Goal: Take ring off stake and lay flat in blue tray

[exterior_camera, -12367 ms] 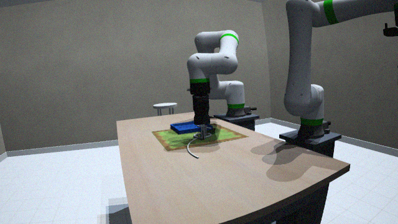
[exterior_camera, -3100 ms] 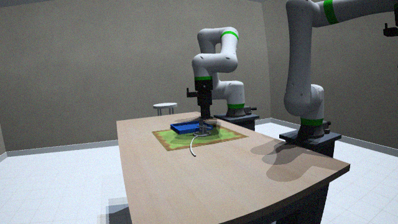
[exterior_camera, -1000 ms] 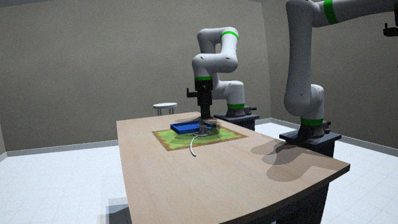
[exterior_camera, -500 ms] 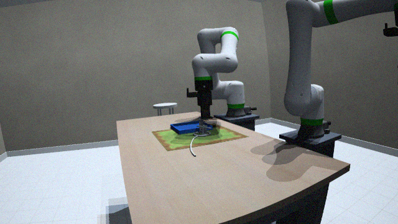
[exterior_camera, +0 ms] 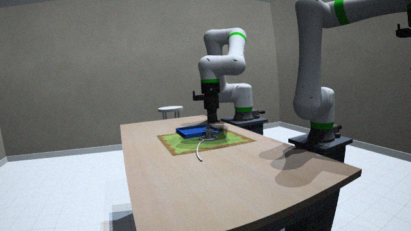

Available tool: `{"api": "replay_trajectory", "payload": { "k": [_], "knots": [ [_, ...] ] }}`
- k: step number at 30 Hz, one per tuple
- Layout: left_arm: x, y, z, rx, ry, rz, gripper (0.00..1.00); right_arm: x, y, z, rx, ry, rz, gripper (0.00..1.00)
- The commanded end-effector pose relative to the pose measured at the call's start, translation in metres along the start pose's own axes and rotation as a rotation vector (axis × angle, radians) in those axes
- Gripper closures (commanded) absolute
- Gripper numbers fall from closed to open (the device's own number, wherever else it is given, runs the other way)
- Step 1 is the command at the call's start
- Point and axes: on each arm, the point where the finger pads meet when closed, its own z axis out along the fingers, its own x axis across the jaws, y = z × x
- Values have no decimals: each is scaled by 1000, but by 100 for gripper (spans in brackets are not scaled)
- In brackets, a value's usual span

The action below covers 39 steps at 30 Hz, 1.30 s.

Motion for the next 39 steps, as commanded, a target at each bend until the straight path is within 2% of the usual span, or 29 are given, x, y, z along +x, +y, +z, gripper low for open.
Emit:
{"api": "replay_trajectory", "payload": {
  "k": [1,39],
  "knots": [
    [0,0,-1,-3,0,0,0,-1,0,-1,1,-2,0,45],
    [0,0,-1,-3,0,0,0,-1,0,11,1,-2,0,45]
  ]
}}
